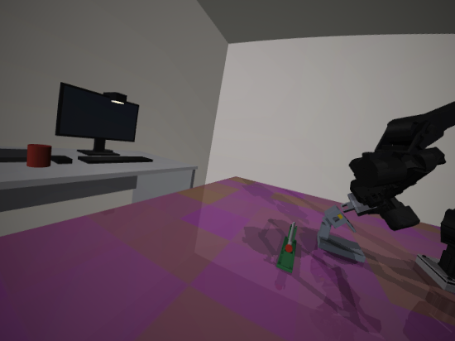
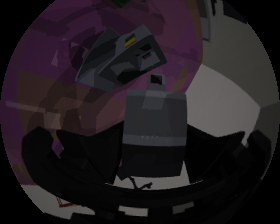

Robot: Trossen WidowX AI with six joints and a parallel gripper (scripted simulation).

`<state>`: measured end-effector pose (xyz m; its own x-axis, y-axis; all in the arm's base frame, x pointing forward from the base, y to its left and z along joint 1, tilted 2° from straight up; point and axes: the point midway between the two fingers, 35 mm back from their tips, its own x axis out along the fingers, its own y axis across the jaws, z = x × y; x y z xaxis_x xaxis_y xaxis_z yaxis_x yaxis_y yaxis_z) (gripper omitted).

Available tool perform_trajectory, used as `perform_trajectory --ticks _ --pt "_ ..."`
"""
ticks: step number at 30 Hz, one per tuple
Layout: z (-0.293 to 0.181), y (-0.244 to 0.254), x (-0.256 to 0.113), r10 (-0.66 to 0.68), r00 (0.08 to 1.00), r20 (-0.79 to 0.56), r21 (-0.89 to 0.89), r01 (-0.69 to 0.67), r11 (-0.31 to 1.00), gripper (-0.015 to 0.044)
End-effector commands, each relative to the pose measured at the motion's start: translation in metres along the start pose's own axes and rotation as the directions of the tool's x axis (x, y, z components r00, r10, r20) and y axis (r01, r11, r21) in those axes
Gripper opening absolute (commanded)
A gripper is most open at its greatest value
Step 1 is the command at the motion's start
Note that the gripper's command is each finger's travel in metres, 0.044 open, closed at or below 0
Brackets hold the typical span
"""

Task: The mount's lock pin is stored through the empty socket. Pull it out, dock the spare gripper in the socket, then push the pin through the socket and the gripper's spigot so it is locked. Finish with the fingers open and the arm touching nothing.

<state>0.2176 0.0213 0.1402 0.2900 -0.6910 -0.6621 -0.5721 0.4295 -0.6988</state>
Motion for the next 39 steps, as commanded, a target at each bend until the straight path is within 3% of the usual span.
perform_trajectory --ticks 1,21,39 --pt "-0.003 -0.001 -0.007 -0.056 0.998 0.008 -0.073 0.057 0.996 0.0000" --pt "-0.010 -0.001 -0.044 -0.284 0.952 0.110 -0.396 0.304 0.866 0.0000" --pt "0.001 0.001 -0.038 -0.312 0.949 0.056 -0.445 0.303 0.843 0.0000"
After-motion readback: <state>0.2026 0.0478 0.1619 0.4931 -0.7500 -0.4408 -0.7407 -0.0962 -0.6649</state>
